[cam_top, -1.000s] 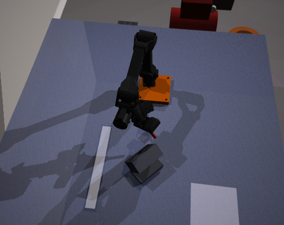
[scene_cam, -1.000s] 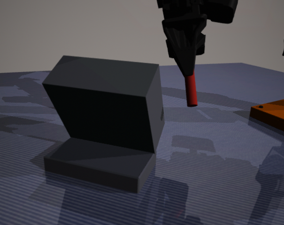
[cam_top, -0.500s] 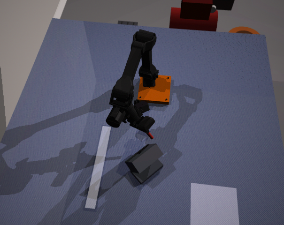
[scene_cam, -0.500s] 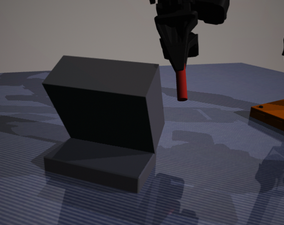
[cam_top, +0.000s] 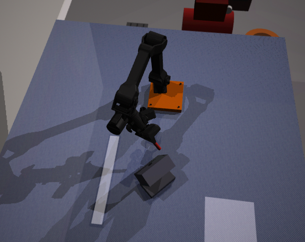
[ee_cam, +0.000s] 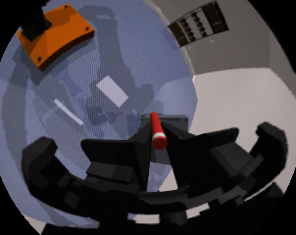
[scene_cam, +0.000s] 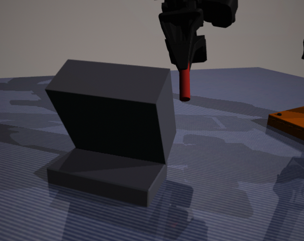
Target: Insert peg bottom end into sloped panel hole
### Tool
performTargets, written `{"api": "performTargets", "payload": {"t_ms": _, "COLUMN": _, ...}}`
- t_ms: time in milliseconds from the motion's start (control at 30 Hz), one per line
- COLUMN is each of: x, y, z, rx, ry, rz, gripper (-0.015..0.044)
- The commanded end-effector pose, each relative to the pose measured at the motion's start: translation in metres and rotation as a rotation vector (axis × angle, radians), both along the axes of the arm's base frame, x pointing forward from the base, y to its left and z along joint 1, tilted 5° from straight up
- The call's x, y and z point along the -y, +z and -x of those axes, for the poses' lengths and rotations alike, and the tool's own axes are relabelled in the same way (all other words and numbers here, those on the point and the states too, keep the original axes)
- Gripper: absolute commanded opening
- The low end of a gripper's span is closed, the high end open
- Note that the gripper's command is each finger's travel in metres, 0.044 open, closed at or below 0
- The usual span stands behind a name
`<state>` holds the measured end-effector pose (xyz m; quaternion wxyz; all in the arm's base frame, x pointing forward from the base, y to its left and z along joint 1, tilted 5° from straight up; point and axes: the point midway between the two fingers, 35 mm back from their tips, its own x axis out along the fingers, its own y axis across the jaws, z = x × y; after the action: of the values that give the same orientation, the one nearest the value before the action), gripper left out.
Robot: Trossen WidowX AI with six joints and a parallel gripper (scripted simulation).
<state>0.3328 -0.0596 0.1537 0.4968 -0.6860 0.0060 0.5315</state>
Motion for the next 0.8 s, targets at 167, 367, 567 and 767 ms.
{"api": "performTargets", "payload": {"t_ms": 167, "x": 0.01, "y": 0.003, "z": 0.001, "rx": 0.042, "ry": -0.015, "rz": -0.024, "gripper": 0.0}}
{"api": "performTargets", "payload": {"t_ms": 367, "x": 0.017, "y": 0.005, "z": 0.001, "rx": 0.069, "ry": -0.027, "rz": -0.038, "gripper": 0.0}}
{"api": "performTargets", "payload": {"t_ms": 567, "x": 0.024, "y": 0.006, "z": 0.002, "rx": 0.098, "ry": -0.039, "rz": -0.052, "gripper": 0.0}}
{"api": "performTargets", "payload": {"t_ms": 767, "x": 0.031, "y": 0.008, "z": 0.004, "rx": 0.127, "ry": -0.051, "rz": -0.065, "gripper": 0.0}}
